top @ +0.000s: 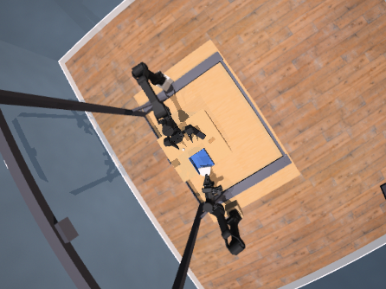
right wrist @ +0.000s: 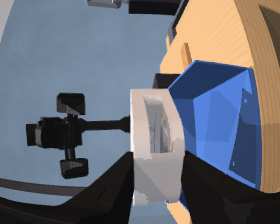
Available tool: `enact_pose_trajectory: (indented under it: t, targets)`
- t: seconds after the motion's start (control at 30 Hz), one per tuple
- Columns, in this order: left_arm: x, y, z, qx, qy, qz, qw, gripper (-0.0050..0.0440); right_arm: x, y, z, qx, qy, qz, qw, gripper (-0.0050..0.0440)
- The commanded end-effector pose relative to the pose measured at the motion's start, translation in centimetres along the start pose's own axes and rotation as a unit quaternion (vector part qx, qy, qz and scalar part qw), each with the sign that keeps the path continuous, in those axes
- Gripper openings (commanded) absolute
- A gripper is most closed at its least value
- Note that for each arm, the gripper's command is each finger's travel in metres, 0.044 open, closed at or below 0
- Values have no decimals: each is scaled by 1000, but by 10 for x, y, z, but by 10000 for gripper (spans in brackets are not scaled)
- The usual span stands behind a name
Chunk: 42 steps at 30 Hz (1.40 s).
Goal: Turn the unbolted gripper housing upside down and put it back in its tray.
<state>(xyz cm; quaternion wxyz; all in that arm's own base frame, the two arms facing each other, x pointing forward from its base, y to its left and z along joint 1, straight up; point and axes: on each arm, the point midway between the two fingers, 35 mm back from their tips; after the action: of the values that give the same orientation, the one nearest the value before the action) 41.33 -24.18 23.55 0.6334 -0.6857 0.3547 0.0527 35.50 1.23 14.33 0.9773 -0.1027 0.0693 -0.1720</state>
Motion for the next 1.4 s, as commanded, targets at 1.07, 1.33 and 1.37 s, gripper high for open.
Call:
enact_pose_trajectory:
  t: [1.07, 1.33, 1.37]
  targets:
    - [-8, -12, -2, -1, 2, -17, 1000, 440, -30, -14, -1, 4, -4, -2, 1000, 118]
    - [-8, -12, -2, -1, 2, -17, 1000, 440, -35, -16, -3, 4, -4, -2, 1000, 118]
    - [-8, -12, -2, -1, 2, -17, 1000, 440, -36, -16, -3, 4, -4, -2, 1000, 118]
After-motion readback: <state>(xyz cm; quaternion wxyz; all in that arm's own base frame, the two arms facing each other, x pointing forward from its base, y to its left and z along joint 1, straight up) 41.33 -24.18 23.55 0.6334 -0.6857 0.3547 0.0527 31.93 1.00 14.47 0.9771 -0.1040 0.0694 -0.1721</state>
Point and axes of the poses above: on each arm, the point midway between the two fingers, 35 mm back from their tips, its own x axis out along the fingers, its own z axis across the jaws, y = z × x, and after that the axes turned 13 degrees about -x, right-handed
